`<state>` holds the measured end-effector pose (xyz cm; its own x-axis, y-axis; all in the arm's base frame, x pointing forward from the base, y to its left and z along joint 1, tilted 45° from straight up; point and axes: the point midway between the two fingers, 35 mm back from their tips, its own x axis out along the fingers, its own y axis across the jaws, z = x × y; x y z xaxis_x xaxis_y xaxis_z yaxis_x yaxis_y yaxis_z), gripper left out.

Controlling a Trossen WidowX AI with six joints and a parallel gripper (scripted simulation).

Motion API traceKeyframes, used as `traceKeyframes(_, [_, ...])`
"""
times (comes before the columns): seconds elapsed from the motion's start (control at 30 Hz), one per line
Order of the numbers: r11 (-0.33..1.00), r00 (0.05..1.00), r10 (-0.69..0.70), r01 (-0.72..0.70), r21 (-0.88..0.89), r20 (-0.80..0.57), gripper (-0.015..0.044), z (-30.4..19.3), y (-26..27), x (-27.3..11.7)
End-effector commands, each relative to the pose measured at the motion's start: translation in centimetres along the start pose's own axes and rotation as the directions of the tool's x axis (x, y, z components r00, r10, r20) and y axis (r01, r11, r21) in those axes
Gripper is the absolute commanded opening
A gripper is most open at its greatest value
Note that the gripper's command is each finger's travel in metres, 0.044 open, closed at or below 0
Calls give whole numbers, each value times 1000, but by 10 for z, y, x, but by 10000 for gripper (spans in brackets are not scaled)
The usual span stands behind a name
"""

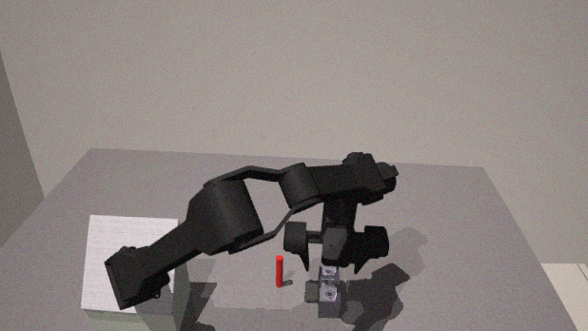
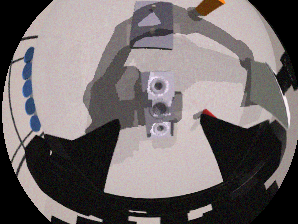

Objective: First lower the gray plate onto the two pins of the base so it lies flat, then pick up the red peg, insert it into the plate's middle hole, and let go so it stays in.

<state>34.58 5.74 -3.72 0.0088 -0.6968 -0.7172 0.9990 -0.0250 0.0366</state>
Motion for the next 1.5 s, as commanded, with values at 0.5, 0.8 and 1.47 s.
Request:
traceKeyframes(0.5, [1000,1000,17,-17,-9,1,440,0,-2,32])
traceKeyframes(0.8, [1000,1000,17,-17,-9,2,440,0,-1,46])
traceKeyframes(1.47, [1000,1000,17,-17,-9,5,440,1,-2,76])
